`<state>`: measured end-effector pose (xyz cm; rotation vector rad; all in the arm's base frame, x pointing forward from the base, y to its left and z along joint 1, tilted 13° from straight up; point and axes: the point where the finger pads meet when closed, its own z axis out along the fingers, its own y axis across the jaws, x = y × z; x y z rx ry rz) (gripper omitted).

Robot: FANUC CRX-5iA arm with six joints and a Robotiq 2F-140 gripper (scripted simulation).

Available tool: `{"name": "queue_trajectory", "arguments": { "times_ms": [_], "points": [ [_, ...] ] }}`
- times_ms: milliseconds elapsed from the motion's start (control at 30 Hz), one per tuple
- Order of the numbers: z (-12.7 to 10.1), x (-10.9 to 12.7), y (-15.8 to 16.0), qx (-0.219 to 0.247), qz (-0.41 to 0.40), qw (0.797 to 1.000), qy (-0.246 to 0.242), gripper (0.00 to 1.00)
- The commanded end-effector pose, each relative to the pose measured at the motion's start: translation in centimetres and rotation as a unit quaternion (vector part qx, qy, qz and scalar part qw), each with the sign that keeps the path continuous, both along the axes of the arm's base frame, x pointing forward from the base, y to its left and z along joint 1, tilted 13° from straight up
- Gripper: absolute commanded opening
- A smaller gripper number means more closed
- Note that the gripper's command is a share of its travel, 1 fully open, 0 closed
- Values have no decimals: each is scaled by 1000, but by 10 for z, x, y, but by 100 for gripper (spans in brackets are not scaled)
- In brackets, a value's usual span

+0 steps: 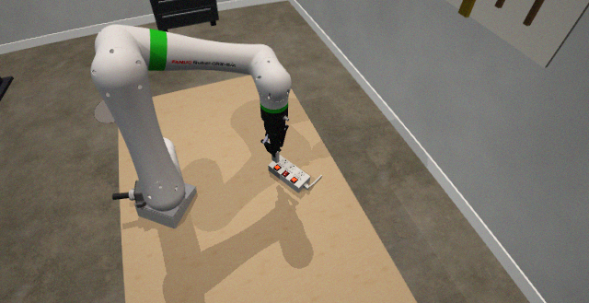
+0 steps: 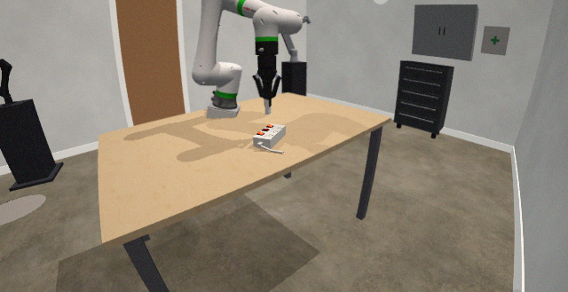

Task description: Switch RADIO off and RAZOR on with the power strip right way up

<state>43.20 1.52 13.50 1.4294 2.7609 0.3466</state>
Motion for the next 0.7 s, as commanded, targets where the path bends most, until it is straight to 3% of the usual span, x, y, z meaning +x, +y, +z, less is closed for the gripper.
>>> {"name": "queue_trajectory", "arguments": {
  "times_ms": [0, 667],
  "points": [
    [0, 0, 0, 0, 0, 1000, 0, 0],
    [-4, 1, 1, 0, 0, 1000, 0, 0]
  ]
}}
